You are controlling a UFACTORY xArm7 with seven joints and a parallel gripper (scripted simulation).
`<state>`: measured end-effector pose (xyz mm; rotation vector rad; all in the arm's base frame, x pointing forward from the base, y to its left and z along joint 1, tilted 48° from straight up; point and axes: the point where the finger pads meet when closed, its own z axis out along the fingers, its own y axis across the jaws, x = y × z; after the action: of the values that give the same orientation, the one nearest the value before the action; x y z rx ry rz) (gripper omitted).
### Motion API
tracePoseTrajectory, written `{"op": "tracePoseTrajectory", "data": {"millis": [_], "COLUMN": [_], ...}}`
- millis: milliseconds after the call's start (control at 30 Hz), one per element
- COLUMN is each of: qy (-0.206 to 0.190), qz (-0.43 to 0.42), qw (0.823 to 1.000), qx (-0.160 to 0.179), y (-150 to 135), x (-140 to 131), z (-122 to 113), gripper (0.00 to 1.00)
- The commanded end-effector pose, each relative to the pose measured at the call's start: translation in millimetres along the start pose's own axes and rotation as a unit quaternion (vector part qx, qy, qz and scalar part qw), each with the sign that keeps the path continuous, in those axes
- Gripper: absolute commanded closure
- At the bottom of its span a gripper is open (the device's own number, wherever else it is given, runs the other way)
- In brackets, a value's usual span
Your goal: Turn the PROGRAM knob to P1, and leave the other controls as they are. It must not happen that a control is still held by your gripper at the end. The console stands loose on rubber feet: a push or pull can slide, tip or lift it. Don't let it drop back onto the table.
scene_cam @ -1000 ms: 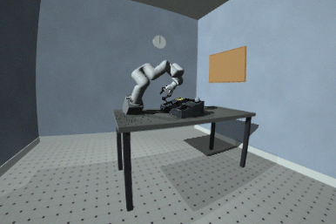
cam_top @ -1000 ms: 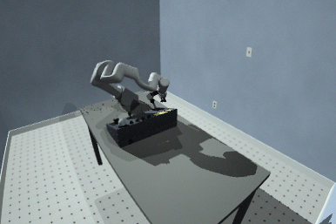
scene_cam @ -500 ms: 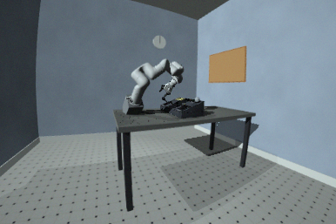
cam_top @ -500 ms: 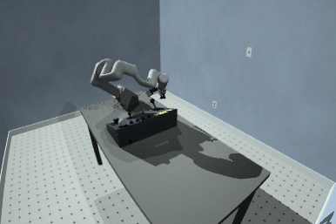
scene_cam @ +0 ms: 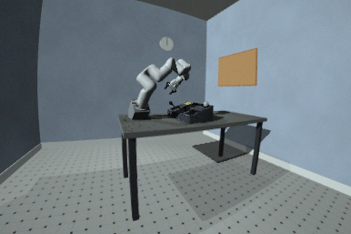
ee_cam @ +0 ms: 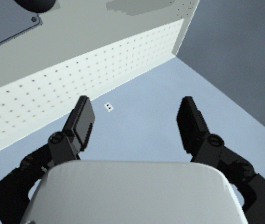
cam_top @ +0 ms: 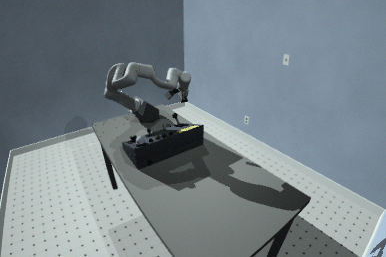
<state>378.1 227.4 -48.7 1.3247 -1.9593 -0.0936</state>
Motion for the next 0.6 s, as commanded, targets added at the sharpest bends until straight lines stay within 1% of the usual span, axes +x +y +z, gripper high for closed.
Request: {"op": "tracePoseTrajectory", "data": {"millis": [0, 233, 567], "qy": [-0.001, -0.001, -0.001], "qz": [0.000, 0.000, 0.000], "qw": [1.000, 1.000, 1.000], "qx": [0.001, 0.001, 0.001], "y": [10.1, 31.8, 35.9], "x": [-2.9, -8.4, -9.4], "z": [-6.4, -18.0, -20.1], "gripper": [0.00, 0.00, 0.00]}}
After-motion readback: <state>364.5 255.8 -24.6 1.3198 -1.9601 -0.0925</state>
